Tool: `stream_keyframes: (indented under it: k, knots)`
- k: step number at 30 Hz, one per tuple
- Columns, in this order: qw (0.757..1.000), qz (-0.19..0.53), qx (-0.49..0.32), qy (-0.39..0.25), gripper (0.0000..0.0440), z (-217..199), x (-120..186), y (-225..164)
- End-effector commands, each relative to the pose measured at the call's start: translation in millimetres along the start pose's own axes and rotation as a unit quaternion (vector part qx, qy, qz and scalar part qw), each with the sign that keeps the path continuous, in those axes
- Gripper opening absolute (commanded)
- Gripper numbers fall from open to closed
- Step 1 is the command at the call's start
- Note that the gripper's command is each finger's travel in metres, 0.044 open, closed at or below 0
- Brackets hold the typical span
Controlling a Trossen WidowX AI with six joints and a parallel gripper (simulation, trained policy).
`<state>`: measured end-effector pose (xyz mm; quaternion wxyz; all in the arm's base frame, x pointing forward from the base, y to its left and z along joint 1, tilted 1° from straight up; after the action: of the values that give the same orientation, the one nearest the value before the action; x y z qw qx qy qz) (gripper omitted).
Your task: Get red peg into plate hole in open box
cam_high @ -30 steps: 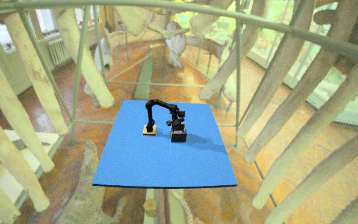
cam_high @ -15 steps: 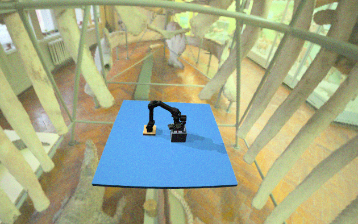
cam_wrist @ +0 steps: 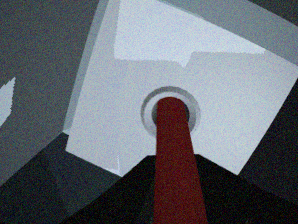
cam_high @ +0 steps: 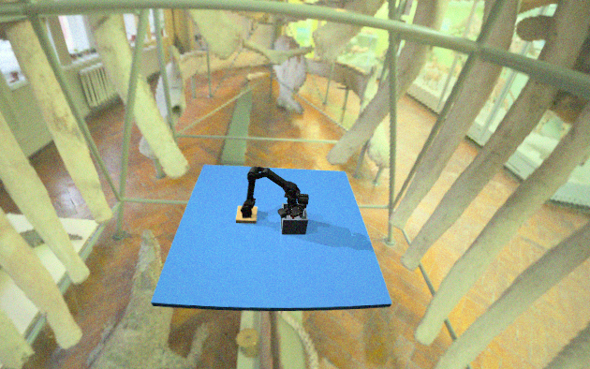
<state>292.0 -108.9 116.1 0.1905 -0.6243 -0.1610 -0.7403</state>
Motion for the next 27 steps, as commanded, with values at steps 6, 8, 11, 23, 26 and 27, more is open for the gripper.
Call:
stream_keyframes:
  k: [6,8,11,23,26,27]
  knots:
    - [1.000,0.019,0.010,-0.009,0.0126,-1,-5,2]
    - [1.000,0.023,0.008,-0.003,0.0126,-1,-2,4]
    - [1.000,0.025,0.005,0.005,0.0130,-1,3,7]
    - [0.998,0.032,-0.001,0.059,0.0176,8,29,18]
    - [0.996,0.036,-0.004,0.076,0.0192,10,36,20]
    - [0.996,0.037,-0.005,0.081,0.0201,10,38,20]
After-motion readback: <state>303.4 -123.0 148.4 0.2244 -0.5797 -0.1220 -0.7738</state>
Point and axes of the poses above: the point midway between the two fingers, 35 mm back from their tips, its own x axis back along the fingers, its own z axis across the jaws, y = z × x, the point moved 3 cm from there along x, back along the fingers, and after that the axes turned 14 degrees about x, right-handed, at the moved point
